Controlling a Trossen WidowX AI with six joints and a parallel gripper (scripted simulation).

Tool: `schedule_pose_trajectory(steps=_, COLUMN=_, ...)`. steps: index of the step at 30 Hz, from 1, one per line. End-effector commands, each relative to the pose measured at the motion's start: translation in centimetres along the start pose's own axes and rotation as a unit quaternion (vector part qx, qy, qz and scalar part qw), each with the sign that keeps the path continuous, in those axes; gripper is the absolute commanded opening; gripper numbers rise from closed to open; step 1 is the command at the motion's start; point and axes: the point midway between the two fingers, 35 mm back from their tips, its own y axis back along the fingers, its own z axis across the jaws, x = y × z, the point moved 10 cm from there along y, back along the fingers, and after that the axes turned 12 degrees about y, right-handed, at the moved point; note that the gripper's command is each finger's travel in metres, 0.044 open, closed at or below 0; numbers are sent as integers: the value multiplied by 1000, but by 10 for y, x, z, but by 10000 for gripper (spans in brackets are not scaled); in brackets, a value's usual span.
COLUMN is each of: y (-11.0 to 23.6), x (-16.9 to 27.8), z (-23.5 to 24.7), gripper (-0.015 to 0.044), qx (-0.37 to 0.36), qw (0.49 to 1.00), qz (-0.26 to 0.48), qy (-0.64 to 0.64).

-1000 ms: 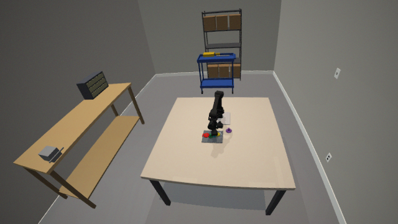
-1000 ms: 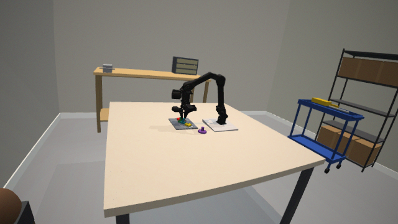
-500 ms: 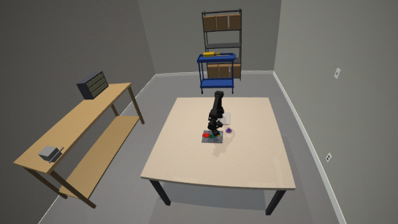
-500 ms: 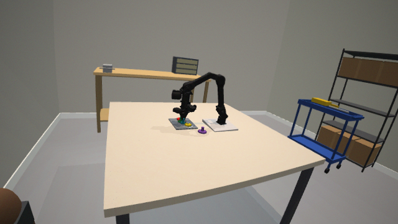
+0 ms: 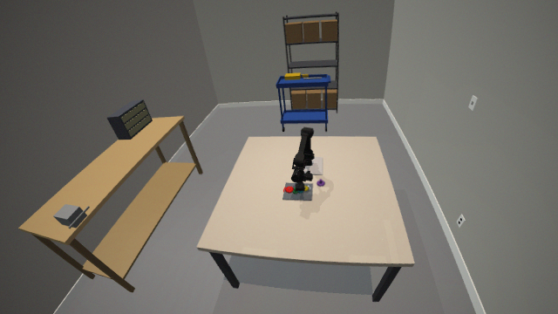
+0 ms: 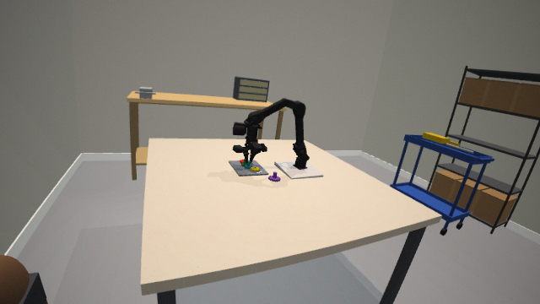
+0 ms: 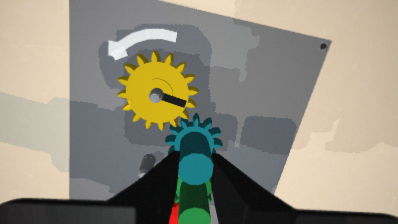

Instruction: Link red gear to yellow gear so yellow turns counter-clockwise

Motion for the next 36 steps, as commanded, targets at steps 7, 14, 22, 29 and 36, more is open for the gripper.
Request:
schedule_pose_trajectory(steps=7, y=1, x=1, z=0, gripper=140, qx=-1, qw=1000, qz=-1, qy=2)
schedule_pose_trajectory(steps=14, y=25, x=1, z=-1, gripper=140, qx=0, qw=999, qz=0, qy=33)
schedule_pose_trajectory(steps=22, y=43, x=1, z=-1, gripper=166, qx=-1, qw=999, qz=0, qy=45)
schedule_pose_trajectory(steps=29, y=91, x=-1, z=3, gripper=350, qx=-1, qw=999, qz=0, qy=45)
schedule_pose_trajectory(steps=36, y=91, x=-1, z=3, gripper=440, qx=-1, qw=999, qz=0, qy=45)
